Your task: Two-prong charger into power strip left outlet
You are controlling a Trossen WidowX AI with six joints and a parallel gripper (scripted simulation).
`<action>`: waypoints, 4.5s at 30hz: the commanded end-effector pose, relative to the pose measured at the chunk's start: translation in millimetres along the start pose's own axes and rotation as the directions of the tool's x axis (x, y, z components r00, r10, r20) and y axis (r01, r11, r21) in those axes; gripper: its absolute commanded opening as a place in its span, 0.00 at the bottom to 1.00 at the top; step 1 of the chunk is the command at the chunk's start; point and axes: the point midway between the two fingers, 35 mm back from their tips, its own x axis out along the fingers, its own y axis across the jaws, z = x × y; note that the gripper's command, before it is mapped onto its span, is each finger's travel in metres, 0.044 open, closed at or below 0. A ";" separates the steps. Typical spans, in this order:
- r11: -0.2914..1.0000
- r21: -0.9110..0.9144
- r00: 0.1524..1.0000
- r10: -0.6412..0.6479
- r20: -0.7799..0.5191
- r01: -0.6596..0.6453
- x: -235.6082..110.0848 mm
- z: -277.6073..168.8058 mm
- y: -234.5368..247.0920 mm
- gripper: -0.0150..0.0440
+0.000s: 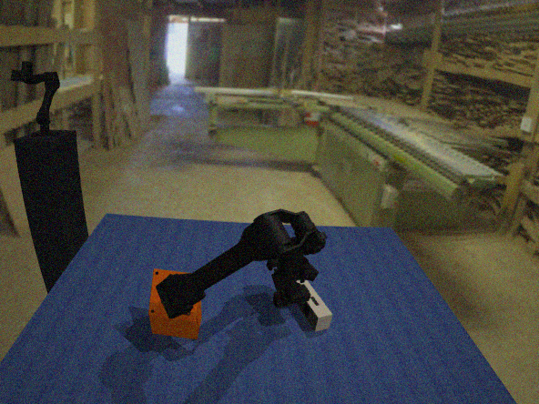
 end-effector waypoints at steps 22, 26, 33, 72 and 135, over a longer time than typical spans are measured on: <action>1.000 -0.003 1.000 -0.004 0.002 0.004 -0.9 5.0 -0.8 0.25; 1.000 -0.003 1.000 -0.004 0.002 0.004 -0.9 5.0 -0.8 0.25; 1.000 -0.003 1.000 -0.004 0.002 0.004 -0.8 5.8 -0.8 0.25; 1.000 -0.003 1.000 -0.004 0.003 0.004 -1.6 12.8 -1.0 0.25; 1.000 -0.002 1.000 -0.004 0.004 0.004 -2.9 32.4 -1.2 0.25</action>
